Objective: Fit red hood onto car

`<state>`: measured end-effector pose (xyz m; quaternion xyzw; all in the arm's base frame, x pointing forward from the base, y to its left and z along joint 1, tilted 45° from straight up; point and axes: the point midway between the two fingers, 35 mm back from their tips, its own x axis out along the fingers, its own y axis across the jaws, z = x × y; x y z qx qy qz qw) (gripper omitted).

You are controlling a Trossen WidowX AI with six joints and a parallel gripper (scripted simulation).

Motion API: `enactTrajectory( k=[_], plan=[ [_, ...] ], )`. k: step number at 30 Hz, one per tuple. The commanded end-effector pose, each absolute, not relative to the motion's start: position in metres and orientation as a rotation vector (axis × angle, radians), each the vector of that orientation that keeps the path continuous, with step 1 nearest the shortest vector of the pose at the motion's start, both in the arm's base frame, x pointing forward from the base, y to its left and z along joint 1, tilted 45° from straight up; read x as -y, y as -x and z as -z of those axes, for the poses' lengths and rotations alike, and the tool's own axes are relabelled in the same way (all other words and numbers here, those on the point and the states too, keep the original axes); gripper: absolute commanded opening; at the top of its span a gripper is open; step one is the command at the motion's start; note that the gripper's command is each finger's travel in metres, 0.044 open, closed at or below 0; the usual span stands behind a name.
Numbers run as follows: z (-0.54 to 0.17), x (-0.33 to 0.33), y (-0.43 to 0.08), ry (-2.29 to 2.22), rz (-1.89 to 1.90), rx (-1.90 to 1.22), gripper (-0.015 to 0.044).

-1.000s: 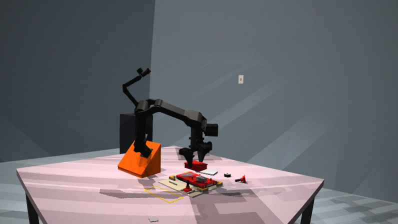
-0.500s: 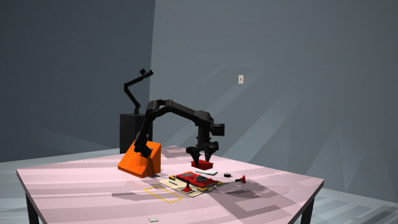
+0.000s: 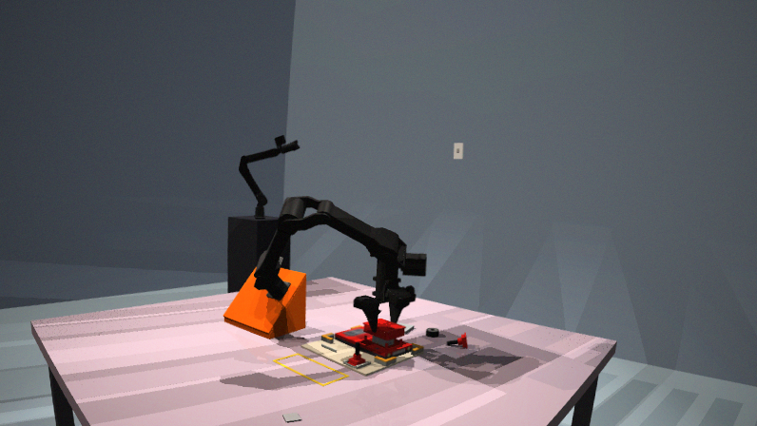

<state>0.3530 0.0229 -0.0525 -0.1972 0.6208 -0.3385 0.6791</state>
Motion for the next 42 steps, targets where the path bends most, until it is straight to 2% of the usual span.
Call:
enactTrajectory(
  k=[1,42],
  plan=[
    [0.0553,-0.0197,-0.3531,0.452,0.757,-1.390,0.0000],
    [0.0592,-0.0156,-0.3533,0.452,0.757,-1.390,0.0000]
  ],
)
